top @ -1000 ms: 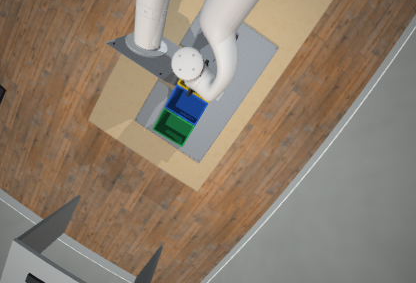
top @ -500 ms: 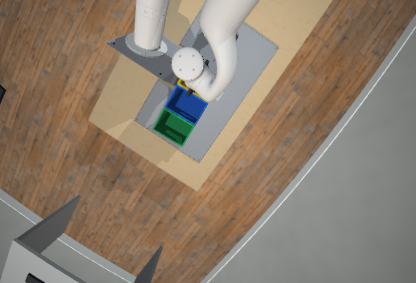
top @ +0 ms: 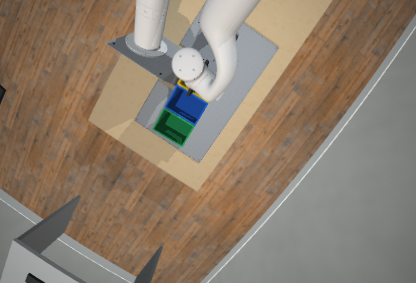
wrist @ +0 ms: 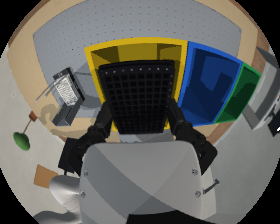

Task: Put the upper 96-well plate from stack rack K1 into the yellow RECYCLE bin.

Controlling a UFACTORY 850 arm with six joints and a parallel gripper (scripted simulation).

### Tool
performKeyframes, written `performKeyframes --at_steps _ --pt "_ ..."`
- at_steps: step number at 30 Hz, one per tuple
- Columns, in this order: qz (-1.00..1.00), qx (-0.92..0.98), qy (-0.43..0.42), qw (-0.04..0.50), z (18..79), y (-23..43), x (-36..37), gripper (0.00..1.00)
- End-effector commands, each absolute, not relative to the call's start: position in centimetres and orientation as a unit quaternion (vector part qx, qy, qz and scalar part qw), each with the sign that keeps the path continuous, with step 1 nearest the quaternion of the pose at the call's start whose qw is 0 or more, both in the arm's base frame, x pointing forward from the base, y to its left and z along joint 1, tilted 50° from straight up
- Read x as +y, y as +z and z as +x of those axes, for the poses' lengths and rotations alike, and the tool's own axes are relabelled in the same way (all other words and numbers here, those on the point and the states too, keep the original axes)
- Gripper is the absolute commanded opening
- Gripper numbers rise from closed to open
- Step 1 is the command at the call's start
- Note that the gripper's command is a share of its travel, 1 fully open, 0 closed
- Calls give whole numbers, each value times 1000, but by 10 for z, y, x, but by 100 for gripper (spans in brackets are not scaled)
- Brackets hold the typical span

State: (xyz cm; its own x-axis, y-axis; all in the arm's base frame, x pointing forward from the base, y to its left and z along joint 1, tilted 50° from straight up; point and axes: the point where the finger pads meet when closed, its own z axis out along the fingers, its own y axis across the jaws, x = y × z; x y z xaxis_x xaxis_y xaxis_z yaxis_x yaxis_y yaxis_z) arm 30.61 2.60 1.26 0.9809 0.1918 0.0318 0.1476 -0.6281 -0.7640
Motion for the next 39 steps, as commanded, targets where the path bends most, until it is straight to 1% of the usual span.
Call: performKeyframes --at_steps 1,5,6,39 --pt "-902 -94 26 420 307 12 26 0" --pt "-902 -94 26 420 307 12 26 0" --pt "-902 -94 26 420 307 12 27 100" --pt "-902 -94 26 420 307 12 27 100"
